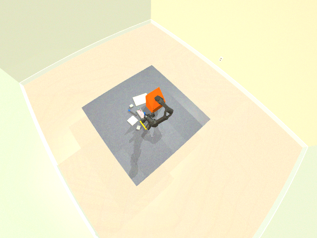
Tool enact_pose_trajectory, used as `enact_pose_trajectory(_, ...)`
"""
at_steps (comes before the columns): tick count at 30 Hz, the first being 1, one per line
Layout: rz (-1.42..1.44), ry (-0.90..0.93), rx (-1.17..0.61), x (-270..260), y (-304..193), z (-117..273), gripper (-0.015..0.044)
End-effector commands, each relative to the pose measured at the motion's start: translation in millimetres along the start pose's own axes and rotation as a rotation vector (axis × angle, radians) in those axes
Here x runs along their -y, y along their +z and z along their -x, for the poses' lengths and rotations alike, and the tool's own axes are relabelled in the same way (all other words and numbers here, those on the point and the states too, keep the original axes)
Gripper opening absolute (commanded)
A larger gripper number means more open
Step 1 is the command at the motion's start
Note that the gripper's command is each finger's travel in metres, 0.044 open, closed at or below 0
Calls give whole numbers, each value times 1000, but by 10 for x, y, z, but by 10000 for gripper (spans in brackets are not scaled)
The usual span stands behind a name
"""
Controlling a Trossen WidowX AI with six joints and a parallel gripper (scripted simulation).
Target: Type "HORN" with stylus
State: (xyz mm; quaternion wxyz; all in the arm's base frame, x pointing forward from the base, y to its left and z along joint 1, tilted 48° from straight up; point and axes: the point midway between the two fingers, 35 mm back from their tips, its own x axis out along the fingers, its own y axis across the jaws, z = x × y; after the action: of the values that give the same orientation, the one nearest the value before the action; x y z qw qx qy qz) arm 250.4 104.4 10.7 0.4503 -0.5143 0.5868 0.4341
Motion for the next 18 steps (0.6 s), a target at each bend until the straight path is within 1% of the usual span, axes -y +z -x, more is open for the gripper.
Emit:
enact_pose_trajectory(1,-3,-3,5,12,-143,88,81)
enact_pose_trajectory(4,-3,-3,4,7,-261,152,81)
enact_pose_trajectory(10,-8,-5,12,18,-230,155,84)
enact_pose_trajectory(13,-8,-5,12,18,-230,155,64)
enact_pose_trajectory(15,-8,-5,12,35,-243,127,12)
enact_pose_trajectory(16,-8,-6,12,50,-256,99,0)
enact_pose_trajectory(18,-8,-6,11,96,-299,16,0)
